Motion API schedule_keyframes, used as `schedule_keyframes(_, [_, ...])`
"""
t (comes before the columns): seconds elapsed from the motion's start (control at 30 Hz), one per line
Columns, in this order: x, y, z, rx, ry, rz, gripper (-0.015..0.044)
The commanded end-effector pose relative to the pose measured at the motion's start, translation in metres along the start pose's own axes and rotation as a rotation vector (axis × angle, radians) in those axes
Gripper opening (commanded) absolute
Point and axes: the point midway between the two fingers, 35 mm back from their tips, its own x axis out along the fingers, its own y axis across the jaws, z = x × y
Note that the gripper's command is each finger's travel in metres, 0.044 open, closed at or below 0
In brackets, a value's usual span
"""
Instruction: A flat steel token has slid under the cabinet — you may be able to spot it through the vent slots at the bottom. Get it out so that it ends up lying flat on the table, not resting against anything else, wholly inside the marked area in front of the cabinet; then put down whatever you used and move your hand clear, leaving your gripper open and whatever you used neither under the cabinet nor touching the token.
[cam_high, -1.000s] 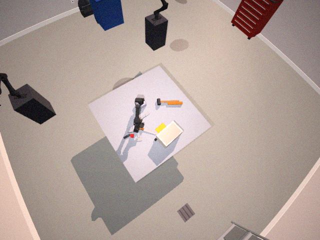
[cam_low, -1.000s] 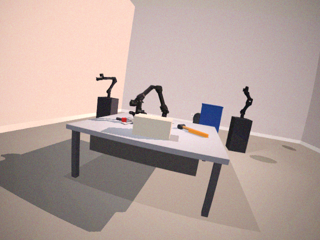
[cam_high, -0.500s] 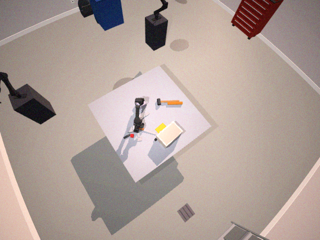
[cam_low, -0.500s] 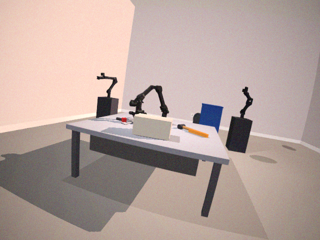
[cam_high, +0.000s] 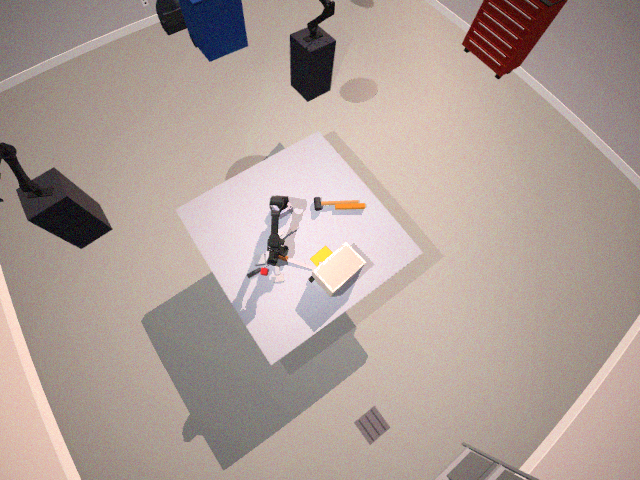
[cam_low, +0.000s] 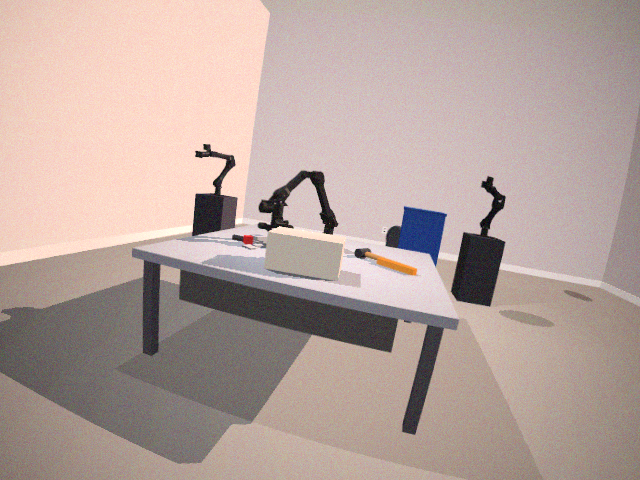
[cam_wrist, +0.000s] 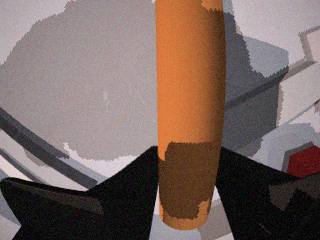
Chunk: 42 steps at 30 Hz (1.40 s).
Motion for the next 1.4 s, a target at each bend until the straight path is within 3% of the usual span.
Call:
schedule_keyframes(0.0, [-0.0002, -0.0003, -0.0002, 0.000, 0.000, -0.001, 0.0000])
schedule_keyframes(1.37, [0.0014, -0.0001, -0.0014, 0.000, 0.000, -0.001, 0.0000])
